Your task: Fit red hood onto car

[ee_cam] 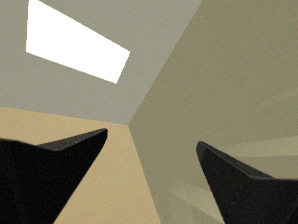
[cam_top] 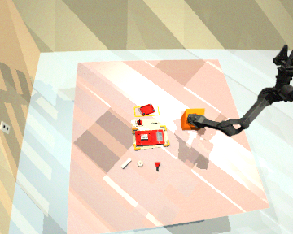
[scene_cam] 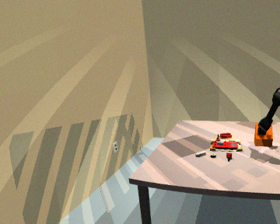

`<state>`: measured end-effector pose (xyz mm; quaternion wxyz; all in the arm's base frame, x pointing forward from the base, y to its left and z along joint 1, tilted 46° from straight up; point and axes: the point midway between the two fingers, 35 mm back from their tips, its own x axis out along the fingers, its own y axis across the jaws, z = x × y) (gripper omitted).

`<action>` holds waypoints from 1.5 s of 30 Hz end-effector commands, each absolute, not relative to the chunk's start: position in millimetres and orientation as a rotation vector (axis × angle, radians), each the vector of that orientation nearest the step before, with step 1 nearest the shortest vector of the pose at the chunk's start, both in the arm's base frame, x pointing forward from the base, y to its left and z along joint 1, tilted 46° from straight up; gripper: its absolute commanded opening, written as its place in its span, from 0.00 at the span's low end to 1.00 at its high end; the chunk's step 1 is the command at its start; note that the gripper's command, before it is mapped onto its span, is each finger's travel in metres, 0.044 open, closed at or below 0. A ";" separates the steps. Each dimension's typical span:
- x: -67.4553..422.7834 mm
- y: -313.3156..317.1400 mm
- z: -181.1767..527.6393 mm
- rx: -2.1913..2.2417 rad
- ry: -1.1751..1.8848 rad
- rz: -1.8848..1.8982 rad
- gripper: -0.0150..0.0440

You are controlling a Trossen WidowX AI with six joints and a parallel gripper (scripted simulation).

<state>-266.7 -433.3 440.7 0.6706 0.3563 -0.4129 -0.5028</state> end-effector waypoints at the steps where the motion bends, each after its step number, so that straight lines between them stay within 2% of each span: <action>1: -244.5 -458.6 406.4 0.834 -0.852 -1.096 1.00; 12: -173.2 -506.9 326.1 0.893 -0.673 -0.985 1.00; 24: -78.9 -531.9 246.7 0.938 -0.484 -0.835 1.00; 34: 3.7 -529.0 177.4 0.938 -0.327 -0.704 1.00; 45: 92.5 -498.7 105.7 0.921 -0.166 -0.552 1.00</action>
